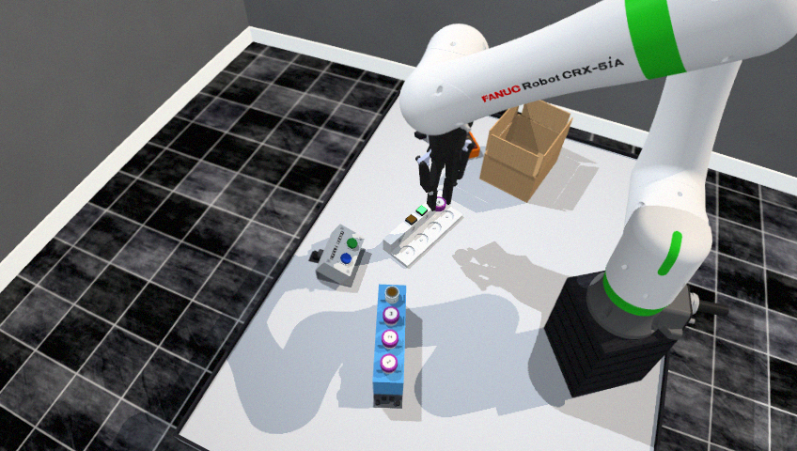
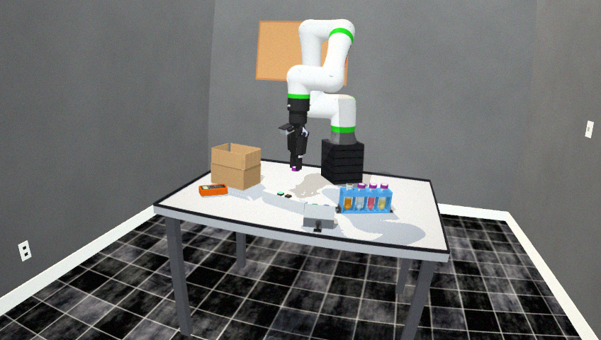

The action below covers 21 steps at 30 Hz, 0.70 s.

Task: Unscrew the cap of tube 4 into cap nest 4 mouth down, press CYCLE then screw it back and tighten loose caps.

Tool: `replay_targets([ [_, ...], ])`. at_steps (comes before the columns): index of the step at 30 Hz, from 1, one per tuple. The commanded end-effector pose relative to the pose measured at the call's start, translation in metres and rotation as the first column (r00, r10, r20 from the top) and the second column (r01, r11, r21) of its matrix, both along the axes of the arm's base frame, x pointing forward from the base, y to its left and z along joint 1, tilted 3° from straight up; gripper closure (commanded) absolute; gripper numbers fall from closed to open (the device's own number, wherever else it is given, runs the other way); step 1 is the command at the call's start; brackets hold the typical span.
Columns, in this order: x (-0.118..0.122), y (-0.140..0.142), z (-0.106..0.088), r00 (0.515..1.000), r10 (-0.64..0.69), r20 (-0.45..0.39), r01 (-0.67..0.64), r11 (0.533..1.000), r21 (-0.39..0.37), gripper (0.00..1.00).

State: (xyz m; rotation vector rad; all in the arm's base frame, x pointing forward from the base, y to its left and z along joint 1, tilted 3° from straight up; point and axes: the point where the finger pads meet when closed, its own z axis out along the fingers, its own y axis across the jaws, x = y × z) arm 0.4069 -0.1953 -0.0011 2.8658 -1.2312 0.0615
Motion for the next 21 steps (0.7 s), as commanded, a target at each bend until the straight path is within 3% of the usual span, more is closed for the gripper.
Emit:
replay_targets([
  [1,0.005,0.021,0.0,1.0,-0.007,0.0,0.007,1.0,-0.015,0.7],
  [15,0.027,0.132,-0.005,1.0,-0.007,0.0,0.007,1.0,-0.015,0.7],
  [17,0.027,0.132,-0.005,1.0,-0.007,0.0,0.007,1.0,-0.015,0.7],
  [21,0.033,0.164,-0.006,1.0,-0.007,0.0,0.007,1.0,-0.015,0.7],
])
